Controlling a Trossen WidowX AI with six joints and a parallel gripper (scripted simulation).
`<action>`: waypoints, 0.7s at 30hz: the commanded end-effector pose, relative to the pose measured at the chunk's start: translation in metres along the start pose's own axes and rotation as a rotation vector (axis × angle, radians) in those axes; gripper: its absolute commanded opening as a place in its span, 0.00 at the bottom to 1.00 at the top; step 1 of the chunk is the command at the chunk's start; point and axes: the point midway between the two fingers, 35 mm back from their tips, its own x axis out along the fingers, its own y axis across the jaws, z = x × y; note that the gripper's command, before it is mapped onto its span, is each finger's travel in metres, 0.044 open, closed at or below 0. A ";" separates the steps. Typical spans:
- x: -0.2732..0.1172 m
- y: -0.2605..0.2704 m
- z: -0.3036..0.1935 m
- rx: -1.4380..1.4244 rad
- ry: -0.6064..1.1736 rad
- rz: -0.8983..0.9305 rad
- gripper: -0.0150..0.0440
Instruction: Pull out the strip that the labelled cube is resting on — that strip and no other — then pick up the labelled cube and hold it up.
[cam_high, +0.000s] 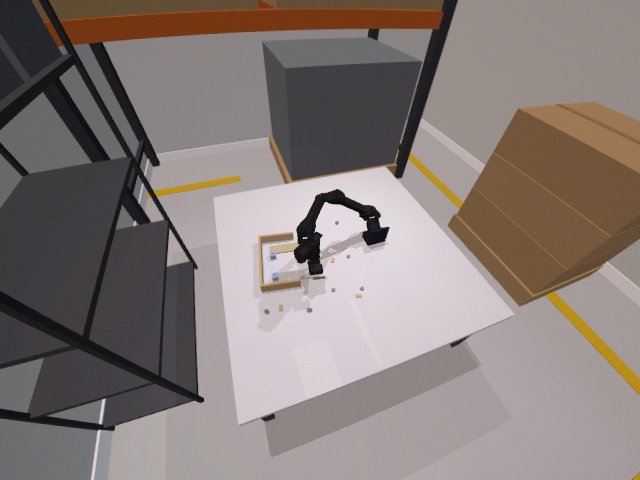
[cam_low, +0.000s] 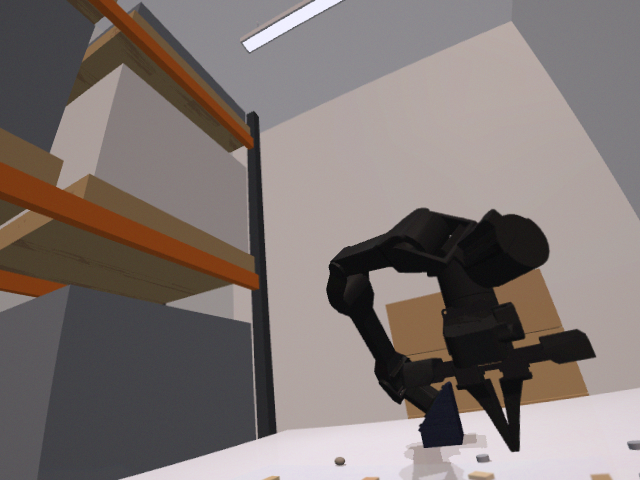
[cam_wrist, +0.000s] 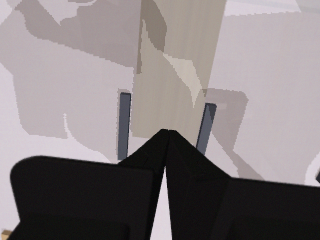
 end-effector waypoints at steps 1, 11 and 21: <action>0.011 -0.001 -0.002 -0.008 0.006 -0.008 0.25; 0.027 -0.001 -0.002 -0.008 0.006 -0.009 0.25; 0.043 -0.001 -0.003 -0.007 0.006 -0.010 0.25</action>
